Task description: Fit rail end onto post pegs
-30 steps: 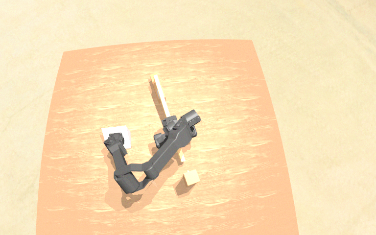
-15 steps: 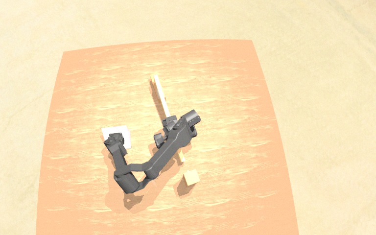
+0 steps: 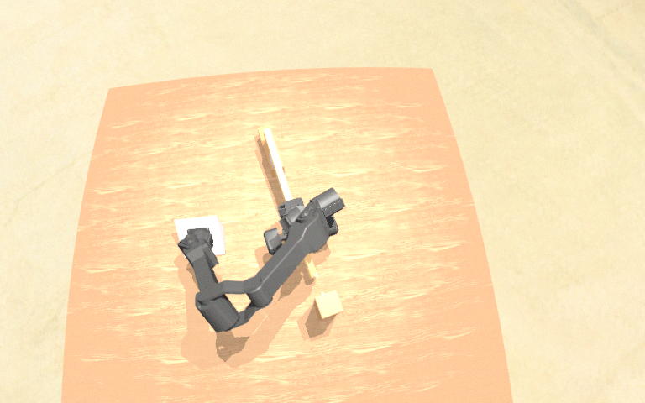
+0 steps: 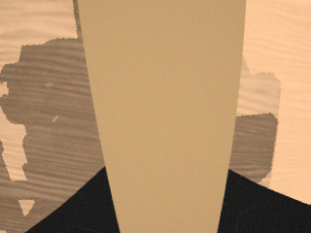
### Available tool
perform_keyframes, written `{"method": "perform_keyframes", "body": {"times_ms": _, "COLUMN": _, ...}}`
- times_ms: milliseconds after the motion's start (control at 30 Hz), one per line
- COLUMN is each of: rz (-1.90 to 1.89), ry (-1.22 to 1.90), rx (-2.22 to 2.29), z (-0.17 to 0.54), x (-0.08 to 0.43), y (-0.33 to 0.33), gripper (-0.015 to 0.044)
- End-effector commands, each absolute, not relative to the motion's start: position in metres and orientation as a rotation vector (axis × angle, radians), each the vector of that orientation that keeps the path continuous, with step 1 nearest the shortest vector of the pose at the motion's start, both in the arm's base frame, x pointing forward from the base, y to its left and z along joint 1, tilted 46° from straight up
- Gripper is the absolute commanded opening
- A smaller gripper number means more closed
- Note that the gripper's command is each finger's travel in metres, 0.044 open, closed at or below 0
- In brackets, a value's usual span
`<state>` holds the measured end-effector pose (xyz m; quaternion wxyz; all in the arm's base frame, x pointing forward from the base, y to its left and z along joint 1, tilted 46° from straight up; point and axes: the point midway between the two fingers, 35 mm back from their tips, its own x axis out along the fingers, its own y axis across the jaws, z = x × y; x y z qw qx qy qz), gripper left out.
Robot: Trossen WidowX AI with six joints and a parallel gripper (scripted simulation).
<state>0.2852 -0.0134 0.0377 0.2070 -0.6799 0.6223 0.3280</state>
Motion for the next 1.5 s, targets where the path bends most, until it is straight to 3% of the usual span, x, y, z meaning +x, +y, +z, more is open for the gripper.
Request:
{"method": "perform_keyframes", "body": {"times_ms": 0, "rz": 0.912, "ry": 1.732, "rx": -1.899, "z": 0.04, "x": 0.285, "y": -0.011, "gripper": 0.0}}
{"method": "perform_keyframes", "body": {"times_ms": 1467, "rz": 0.913, "ry": 1.731, "rx": -1.899, "z": 0.055, "x": 0.287, "y": 0.005, "gripper": 0.0}}
